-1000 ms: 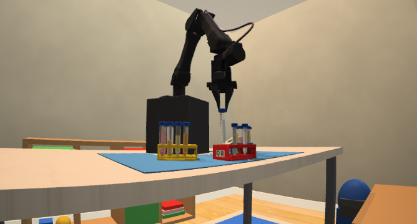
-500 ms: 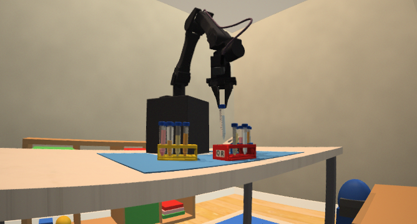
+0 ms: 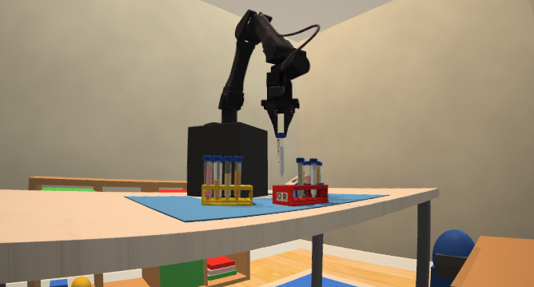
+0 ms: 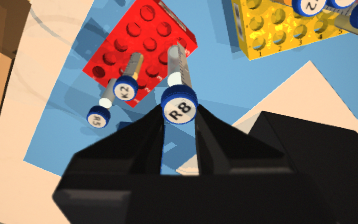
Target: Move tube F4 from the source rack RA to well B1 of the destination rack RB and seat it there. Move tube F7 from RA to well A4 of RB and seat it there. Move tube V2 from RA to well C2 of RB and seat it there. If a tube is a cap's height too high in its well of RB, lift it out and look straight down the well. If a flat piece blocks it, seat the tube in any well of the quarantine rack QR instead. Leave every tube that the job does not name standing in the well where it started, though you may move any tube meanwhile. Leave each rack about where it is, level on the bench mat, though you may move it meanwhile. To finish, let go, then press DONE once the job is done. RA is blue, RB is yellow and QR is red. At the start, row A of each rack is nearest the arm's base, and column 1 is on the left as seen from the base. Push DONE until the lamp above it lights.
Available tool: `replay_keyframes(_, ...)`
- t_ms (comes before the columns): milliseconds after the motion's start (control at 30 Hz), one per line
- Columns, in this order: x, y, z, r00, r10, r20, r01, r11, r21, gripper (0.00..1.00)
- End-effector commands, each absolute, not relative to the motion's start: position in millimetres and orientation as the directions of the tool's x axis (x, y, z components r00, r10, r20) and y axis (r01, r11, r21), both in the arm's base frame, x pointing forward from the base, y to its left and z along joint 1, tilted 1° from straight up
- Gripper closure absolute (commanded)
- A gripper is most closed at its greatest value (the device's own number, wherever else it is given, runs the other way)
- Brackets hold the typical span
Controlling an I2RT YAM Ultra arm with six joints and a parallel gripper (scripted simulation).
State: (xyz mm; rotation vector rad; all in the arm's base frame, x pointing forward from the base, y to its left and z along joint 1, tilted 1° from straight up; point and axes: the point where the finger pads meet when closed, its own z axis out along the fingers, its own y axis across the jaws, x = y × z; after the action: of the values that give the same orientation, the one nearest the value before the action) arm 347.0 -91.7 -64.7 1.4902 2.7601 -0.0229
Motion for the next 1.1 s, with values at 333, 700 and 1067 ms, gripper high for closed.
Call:
replay_keyframes(333,335,-87,-57,-0.551,0.834,-0.04,0.834,0.551,0.005,1.0)
replay_keyframes(700,320,-84,-57,-0.551,0.834,-0.039,0.834,0.551,0.005,1.0)
replay_keyframes(1067,304,-67,-58,-0.551,0.834,-0.038,0.834,0.551,0.006,1.0)
